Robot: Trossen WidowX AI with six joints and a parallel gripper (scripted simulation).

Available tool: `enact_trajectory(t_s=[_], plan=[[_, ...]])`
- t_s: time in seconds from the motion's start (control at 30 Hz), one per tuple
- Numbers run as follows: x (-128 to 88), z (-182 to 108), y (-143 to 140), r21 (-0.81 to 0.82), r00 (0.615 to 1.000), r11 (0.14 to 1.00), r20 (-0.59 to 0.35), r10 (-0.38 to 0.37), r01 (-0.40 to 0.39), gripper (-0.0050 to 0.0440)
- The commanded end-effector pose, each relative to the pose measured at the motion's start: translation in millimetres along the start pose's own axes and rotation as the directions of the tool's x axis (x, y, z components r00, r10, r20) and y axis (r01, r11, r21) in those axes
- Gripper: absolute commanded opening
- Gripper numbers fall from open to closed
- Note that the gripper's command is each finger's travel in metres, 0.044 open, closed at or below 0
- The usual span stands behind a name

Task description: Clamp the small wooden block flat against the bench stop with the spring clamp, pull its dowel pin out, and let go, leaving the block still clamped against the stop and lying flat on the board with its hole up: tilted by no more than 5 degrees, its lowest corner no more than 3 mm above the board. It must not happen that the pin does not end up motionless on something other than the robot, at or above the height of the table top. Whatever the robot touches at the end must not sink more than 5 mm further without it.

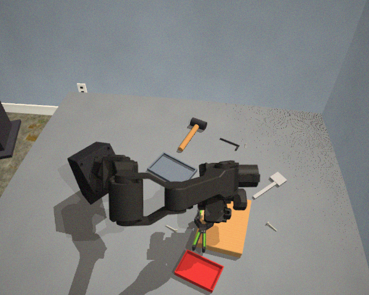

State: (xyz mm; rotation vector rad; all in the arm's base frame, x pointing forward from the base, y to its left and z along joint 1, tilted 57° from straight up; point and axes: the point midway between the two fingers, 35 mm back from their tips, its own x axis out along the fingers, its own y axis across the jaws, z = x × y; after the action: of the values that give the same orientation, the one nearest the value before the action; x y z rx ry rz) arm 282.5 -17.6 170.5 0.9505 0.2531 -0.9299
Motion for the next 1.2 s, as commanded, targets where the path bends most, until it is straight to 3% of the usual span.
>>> enact_trajectory(t_s=[0.0, 1.17], plan=[[-1.3, 3.5, 2.2, 0.005, 1.0, 1.0, -0.006, 0.003, -0.003, 0.0], [-1.3, 25.5, 5.6, 0.038, 1.0, 0.999, -0.015, -0.009, 0.01, 0.0]])
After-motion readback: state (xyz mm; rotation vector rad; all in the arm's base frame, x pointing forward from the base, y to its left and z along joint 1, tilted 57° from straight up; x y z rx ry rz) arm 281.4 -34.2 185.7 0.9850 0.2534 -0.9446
